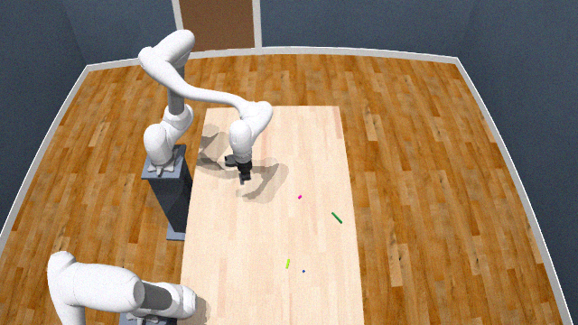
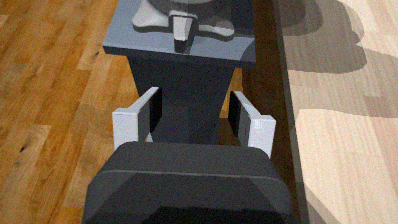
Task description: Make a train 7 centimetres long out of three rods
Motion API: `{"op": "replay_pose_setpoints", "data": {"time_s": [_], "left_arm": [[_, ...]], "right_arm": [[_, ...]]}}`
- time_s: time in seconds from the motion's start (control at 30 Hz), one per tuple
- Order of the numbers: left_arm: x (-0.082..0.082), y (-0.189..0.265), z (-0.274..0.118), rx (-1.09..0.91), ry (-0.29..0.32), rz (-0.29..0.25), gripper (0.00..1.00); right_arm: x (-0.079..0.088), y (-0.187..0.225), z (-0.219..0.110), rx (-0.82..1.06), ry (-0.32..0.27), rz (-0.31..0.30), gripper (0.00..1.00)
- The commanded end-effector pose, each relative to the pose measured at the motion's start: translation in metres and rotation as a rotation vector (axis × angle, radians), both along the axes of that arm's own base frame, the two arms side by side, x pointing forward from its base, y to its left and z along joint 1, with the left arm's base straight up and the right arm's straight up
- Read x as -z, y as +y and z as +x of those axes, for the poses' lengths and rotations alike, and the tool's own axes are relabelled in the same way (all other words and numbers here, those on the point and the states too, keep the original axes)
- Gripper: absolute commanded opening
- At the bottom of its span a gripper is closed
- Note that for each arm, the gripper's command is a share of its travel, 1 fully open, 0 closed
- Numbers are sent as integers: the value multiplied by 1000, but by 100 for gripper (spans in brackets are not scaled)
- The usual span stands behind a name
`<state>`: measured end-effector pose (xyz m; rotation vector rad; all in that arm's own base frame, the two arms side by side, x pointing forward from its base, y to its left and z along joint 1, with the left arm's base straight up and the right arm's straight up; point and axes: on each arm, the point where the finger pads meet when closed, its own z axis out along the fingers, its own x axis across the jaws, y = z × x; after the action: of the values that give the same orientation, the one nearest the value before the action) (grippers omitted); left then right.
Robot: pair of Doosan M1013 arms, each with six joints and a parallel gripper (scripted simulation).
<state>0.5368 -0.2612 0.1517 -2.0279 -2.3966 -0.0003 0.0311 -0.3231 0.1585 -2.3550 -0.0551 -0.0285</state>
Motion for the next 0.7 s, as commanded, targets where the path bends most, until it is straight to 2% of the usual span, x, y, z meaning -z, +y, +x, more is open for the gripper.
{"op": "replay_pose_setpoints", "data": {"time_s": [0.0, 0.27, 0.33, 0.37, 0.67], "left_arm": [[2, 34, -25, -8, -3, -2, 24], [13, 88, -74, -24, -3, -2, 24], [13, 88, -74, -24, -3, -2, 24], [17, 106, -93, -30, -3, -2, 24], [30, 144, -139, -43, -2, -2, 24]], "right_arm": [[0, 0, 0, 0, 0, -1, 100], [0, 0, 0, 0, 0, -1, 100], [0, 0, 0, 0, 0, -1, 100], [0, 0, 0, 0, 0, -1, 100], [0, 0, 0, 0, 0, -1, 100]]}}
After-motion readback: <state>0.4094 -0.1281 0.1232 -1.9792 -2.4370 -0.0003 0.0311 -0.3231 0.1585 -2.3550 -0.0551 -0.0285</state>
